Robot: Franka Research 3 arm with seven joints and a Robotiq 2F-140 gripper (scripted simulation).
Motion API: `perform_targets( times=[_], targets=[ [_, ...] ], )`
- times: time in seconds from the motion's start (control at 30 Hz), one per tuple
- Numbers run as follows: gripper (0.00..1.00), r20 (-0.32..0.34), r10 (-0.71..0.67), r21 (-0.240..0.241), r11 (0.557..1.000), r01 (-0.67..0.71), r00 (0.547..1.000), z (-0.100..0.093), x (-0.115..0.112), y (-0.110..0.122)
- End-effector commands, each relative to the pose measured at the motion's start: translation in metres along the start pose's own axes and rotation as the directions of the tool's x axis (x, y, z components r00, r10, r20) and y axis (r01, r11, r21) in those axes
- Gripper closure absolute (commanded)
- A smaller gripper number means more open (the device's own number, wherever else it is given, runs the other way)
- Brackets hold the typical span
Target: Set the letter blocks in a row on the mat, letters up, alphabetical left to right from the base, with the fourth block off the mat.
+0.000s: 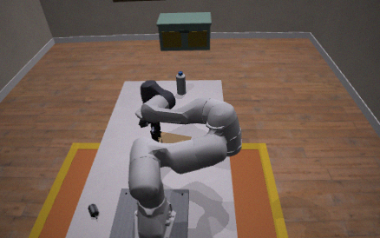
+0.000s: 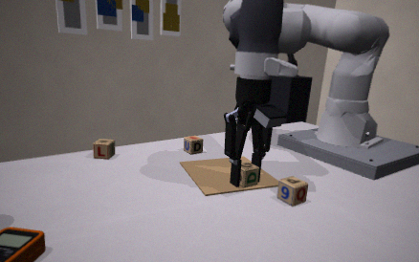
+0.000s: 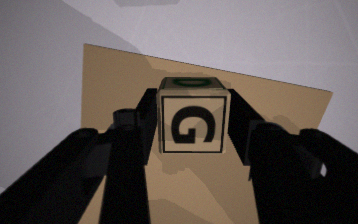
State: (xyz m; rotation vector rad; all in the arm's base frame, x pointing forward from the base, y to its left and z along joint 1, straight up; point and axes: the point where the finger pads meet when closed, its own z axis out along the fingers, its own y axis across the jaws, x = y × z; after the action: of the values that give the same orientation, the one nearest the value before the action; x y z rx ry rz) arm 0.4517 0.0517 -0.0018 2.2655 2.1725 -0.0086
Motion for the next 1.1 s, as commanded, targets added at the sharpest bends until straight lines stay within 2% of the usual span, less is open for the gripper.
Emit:
perform_targets(
  times=[0.0, 0.63, 0.8, 1.07],
  targets=[
    [0.58, -0.002, 0.005, -0.003, 1.000, -0.005, 1.000, 0.000, 0.001, 0.001],
    [0.56, -0.002, 0.005, -0.003, 1.000, -0.005, 1.000, -0.005, 0.001, 0.001],
    [0.56, -0.002, 0.005, -0.003, 1.000, -0.005, 1.000, -0.023, 0.001, 0.001],
    [0.56, -0.002, 0.005, -0.003, 1.000, -0.005, 1.000, -0.065, 0.001, 0.001]
  ],
)
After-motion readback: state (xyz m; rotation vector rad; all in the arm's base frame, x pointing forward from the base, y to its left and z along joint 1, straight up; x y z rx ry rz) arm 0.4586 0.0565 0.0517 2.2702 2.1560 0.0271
